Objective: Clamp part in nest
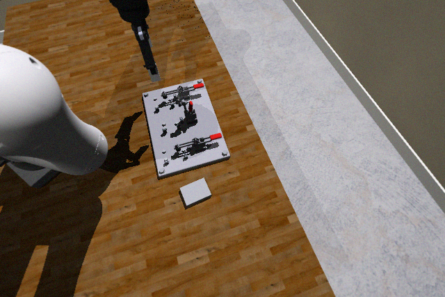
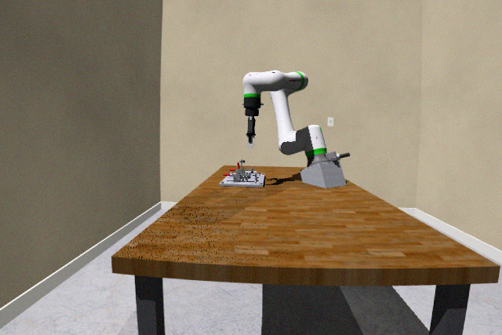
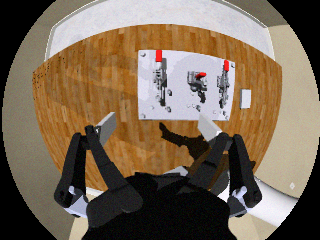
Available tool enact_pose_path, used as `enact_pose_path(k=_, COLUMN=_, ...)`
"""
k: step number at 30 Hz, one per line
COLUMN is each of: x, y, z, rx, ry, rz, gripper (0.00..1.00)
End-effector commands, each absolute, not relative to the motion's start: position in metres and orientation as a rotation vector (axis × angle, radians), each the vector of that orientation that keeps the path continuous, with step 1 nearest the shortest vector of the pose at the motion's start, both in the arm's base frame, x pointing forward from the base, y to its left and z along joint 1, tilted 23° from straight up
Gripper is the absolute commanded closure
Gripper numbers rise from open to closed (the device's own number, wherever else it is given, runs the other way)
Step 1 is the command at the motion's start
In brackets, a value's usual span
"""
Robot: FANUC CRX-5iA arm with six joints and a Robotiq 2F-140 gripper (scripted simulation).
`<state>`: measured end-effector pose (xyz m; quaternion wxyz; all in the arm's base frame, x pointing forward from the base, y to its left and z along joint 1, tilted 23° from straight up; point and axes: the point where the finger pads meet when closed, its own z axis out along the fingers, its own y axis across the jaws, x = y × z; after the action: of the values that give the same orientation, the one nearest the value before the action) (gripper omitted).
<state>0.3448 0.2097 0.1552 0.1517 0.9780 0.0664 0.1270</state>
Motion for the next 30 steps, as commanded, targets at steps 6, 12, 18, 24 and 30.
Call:
enact_pose_path(k=6, x=0.3449, y=0.2099, z=0.1553, rx=2.807, ry=0.191, rz=0.365, gripper=1.0)
enact_pose_path(k=12, x=0.3449, y=0.2099, z=0.1553, rx=2.807, ry=0.191, rz=0.365, gripper=1.0)
enact_pose_path(k=18, x=0.3449, y=0.2099, z=0.1553, rx=2.807, ry=0.191, rz=0.365, gripper=1.0)
enact_pose_path(k=24, x=0.3449, y=0.2099, z=0.1553, rx=2.807, ry=0.191, rz=0.365, gripper=1.0)
enact_pose_path(k=30, x=0.3449, y=0.2099, z=0.1553, rx=2.807, ry=0.191, rz=0.365, gripper=1.0)
